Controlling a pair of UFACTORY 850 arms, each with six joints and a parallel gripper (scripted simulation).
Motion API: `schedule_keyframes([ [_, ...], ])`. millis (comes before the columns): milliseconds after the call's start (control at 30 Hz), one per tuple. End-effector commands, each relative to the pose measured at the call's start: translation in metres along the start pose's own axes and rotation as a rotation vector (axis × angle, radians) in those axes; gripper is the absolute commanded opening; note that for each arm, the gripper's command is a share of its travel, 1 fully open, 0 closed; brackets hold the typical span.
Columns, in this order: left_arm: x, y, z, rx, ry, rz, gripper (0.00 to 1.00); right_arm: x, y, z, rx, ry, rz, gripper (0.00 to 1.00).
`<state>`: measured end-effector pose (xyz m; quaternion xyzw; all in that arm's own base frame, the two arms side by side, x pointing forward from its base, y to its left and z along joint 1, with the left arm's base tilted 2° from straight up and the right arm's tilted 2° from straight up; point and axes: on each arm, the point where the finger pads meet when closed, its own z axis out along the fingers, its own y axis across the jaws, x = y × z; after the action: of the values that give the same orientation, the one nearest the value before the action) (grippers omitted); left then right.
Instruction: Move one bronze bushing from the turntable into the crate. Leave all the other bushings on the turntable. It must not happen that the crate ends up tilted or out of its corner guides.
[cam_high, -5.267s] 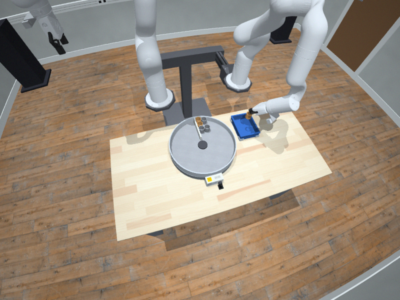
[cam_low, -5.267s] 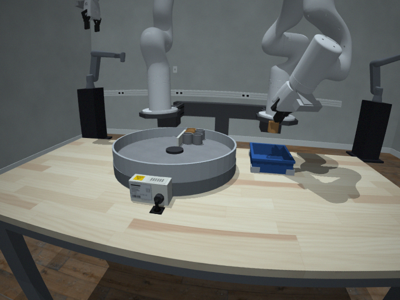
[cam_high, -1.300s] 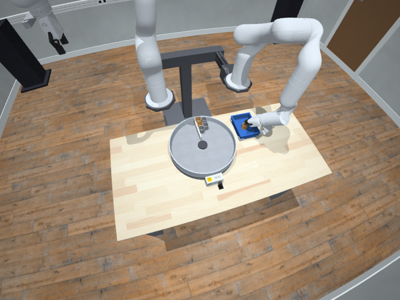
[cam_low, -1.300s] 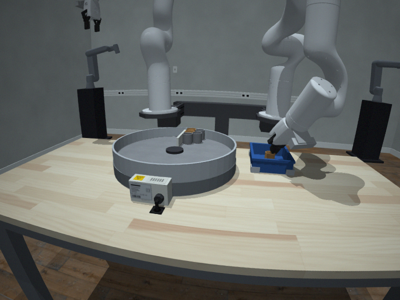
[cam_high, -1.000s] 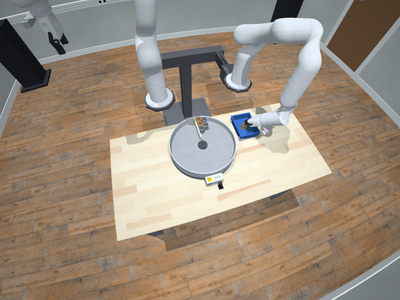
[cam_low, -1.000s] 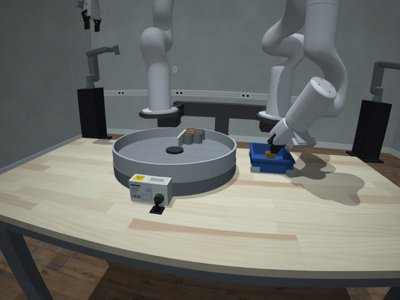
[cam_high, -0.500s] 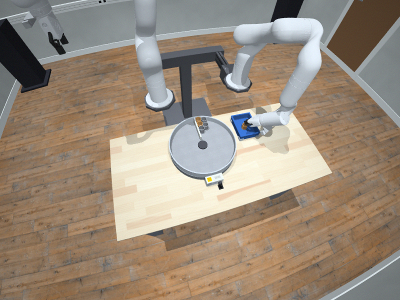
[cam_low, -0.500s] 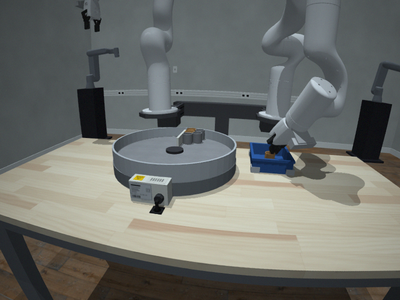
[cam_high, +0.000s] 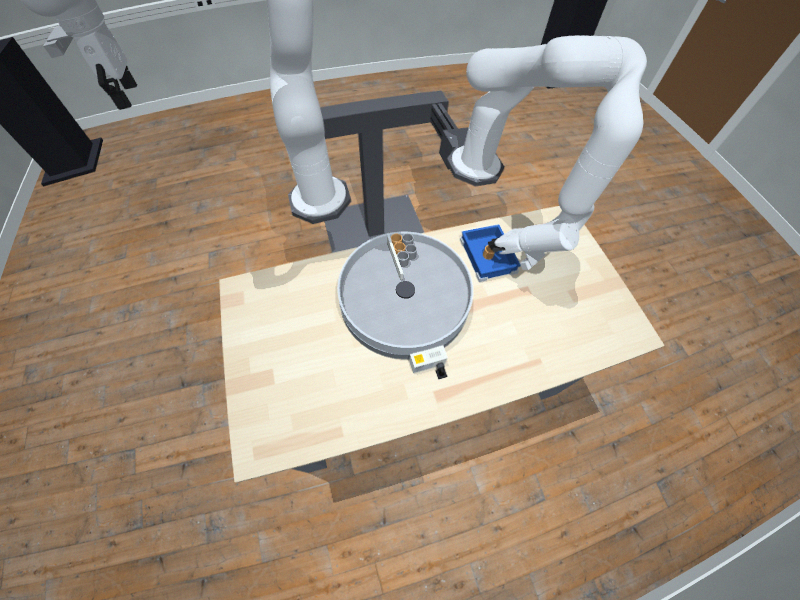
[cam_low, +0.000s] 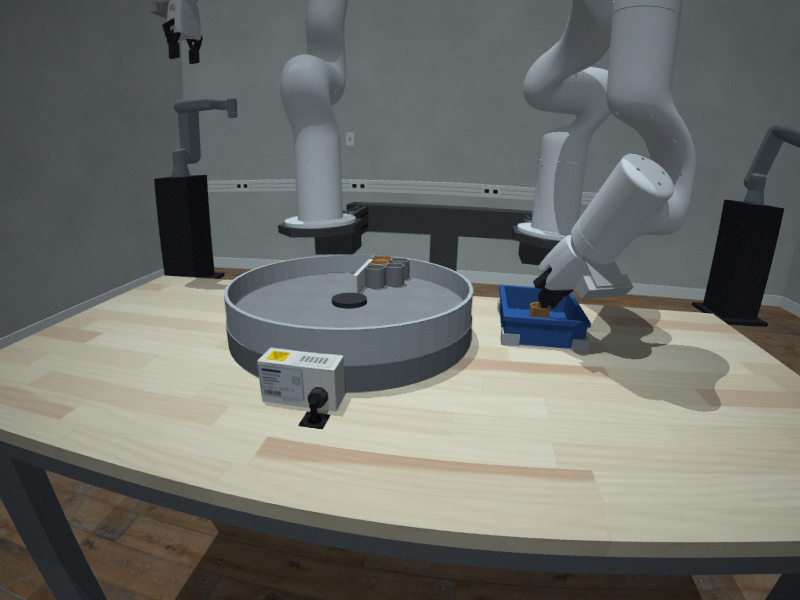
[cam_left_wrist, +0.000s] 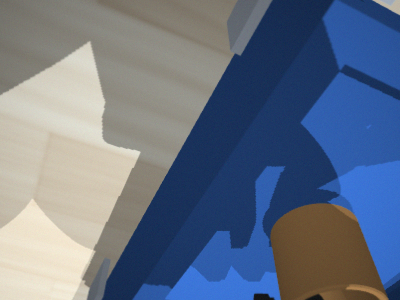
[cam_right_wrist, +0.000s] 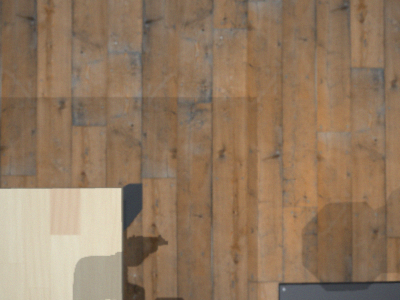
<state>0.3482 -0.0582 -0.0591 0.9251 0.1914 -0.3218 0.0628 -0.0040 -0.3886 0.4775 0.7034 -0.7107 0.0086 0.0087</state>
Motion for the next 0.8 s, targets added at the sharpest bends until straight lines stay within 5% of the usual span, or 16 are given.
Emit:
schedule_keyframes([
  [0,0.0,0.0,-0.001,-0.001,0.001,0.0,0.13,0.0,0.0,-0.001,0.0,0.002,0.0,1.0],
  [767,-0.017,0.001,-0.022,-0.001,0.001,0.0,0.13,0.0,0.0,-0.001,0.0,0.002,0.0,1.0],
])
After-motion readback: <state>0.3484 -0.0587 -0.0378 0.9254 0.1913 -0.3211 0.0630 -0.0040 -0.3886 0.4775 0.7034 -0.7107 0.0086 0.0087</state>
